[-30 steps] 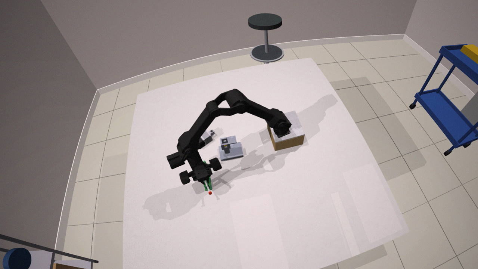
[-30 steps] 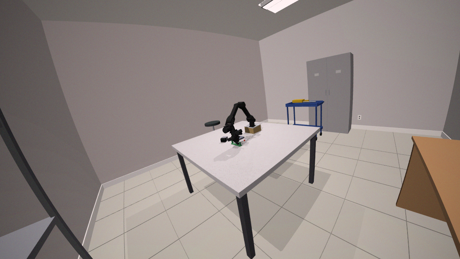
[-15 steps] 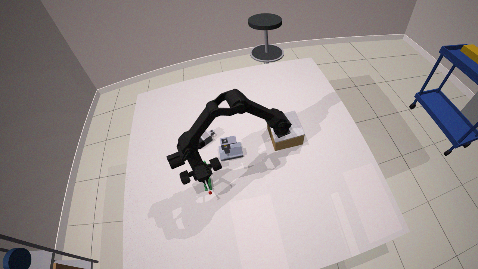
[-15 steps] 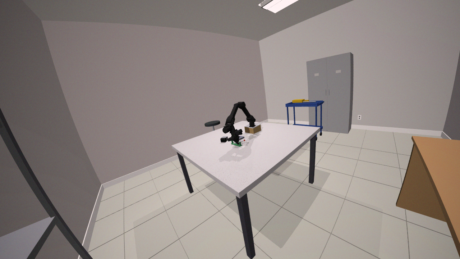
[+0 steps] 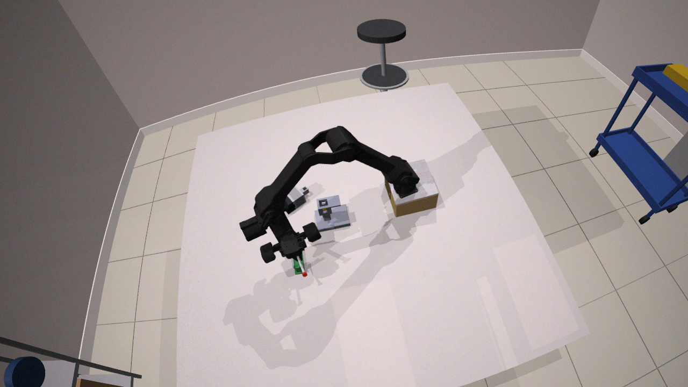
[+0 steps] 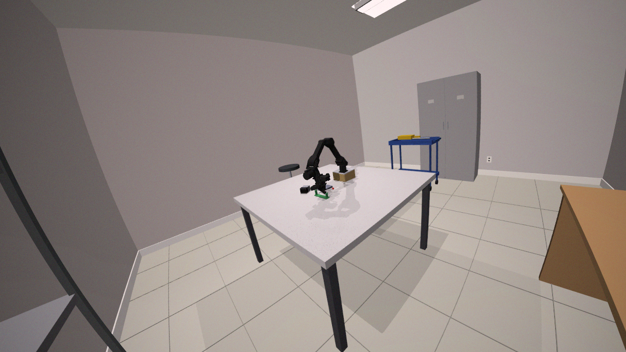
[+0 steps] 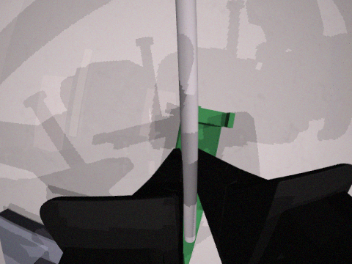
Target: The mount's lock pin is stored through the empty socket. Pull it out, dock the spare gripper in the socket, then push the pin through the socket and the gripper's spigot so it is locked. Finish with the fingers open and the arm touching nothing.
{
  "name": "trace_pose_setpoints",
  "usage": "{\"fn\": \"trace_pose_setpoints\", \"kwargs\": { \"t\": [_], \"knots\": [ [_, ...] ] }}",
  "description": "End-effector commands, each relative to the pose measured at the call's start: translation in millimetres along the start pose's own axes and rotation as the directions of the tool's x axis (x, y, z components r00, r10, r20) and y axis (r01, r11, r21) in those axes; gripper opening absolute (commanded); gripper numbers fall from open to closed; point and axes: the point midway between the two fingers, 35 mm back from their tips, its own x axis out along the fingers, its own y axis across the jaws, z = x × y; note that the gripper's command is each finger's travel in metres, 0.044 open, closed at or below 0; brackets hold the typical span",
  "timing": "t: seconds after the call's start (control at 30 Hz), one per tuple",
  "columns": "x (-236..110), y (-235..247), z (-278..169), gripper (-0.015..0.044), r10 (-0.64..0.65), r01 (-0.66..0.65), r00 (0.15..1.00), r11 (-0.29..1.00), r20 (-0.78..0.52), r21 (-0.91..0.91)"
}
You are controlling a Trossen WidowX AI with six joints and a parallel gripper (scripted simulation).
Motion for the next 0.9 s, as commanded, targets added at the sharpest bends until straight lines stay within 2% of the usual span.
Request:
{"fn": "trace_pose_setpoints", "kwargs": {
  "t": [0.0, 0.63, 0.87],
  "knots": [
    [-10, -1, 3, 0.0, -0.005, 0.005, 1.0, 1.0, 0.0, -0.002],
    [-10, 8, 3, 0.0, 0.035, -0.035, 0.999, 0.999, 0.001, 0.016],
    [-26, 7, -11, 0.0, 0.037, -0.037, 0.999, 0.996, 0.007, 0.08]
  ]
}}
